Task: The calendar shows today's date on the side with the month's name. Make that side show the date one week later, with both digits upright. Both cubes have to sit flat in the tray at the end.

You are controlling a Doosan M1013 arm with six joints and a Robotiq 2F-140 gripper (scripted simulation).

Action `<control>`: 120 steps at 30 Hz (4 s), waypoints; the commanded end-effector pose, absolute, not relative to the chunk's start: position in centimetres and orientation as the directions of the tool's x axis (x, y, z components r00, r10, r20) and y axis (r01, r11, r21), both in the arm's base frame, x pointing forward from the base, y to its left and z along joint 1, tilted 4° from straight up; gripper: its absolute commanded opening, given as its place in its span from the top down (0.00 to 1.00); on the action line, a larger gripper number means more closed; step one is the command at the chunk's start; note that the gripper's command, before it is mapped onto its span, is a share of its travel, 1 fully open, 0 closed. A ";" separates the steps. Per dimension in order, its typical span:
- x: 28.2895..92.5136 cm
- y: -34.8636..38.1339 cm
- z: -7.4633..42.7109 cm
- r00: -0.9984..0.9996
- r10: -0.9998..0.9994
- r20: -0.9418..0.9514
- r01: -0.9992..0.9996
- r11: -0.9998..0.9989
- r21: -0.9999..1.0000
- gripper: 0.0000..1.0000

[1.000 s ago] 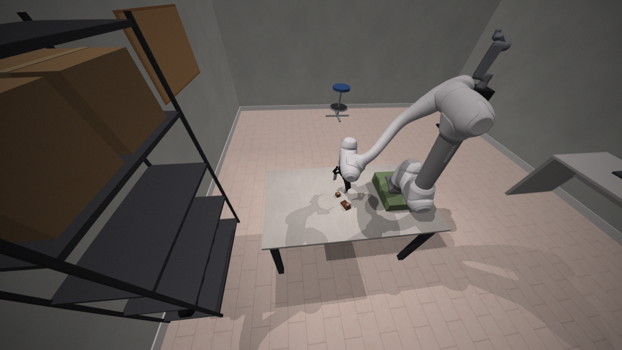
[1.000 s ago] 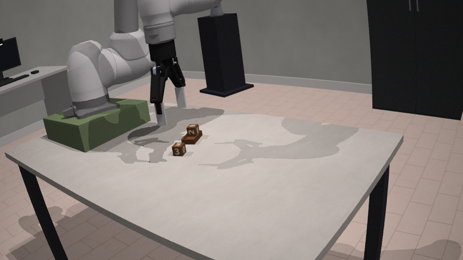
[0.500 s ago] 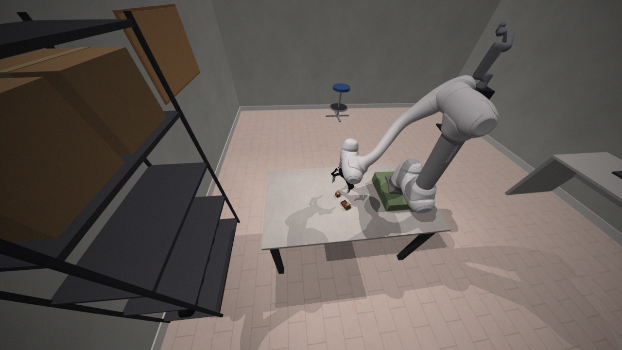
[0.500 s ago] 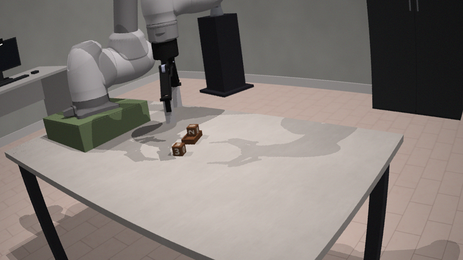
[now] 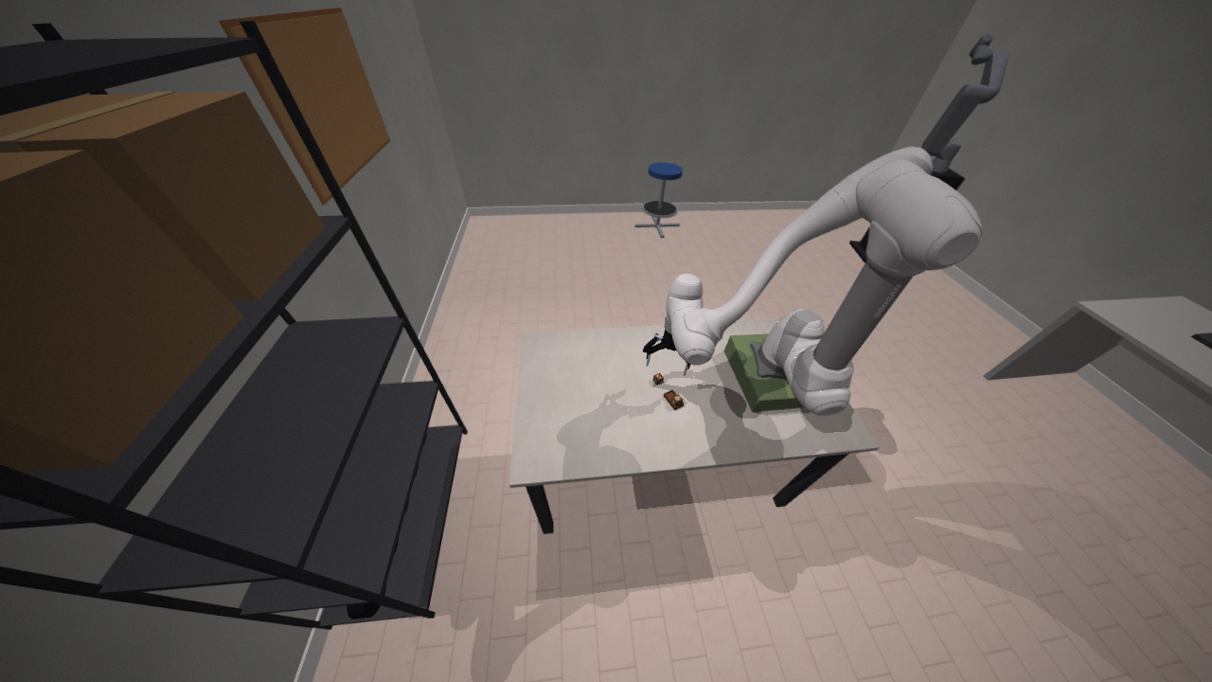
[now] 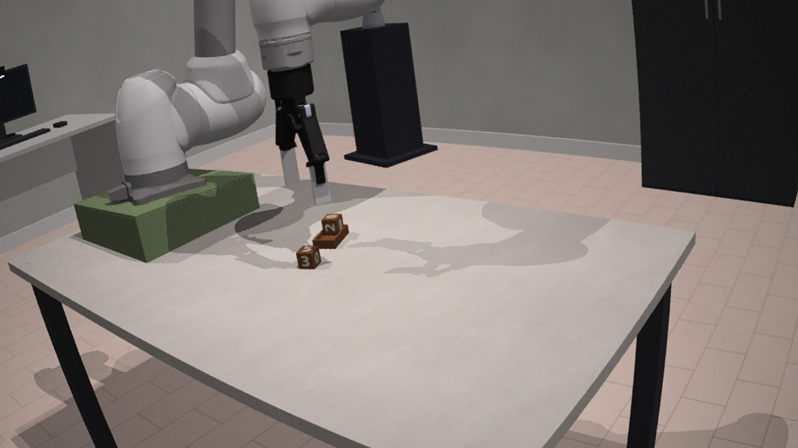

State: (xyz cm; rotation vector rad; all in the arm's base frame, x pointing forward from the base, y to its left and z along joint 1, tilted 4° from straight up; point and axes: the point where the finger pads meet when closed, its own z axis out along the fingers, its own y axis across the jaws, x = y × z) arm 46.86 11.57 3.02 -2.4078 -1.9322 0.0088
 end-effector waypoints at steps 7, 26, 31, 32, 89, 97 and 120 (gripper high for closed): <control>46.1 12.8 3.1 -0.139 0.989 0.057 0.990 0.141 -0.033 0.00; 44.7 15.0 3.4 -0.704 0.707 0.065 0.709 0.705 0.008 0.00; 44.3 15.6 3.4 -0.817 0.573 0.063 0.575 0.818 0.019 0.00; 44.2 15.7 3.4 -0.838 0.542 0.062 0.544 0.838 0.022 0.00; 41.3 19.4 3.8 -0.833 -0.553 0.005 -0.552 0.831 0.066 0.64; 41.3 19.4 3.8 -0.833 -0.553 0.005 -0.552 0.831 0.066 0.64; 41.3 19.4 3.5 -0.833 -0.553 0.005 -0.552 0.831 0.066 0.64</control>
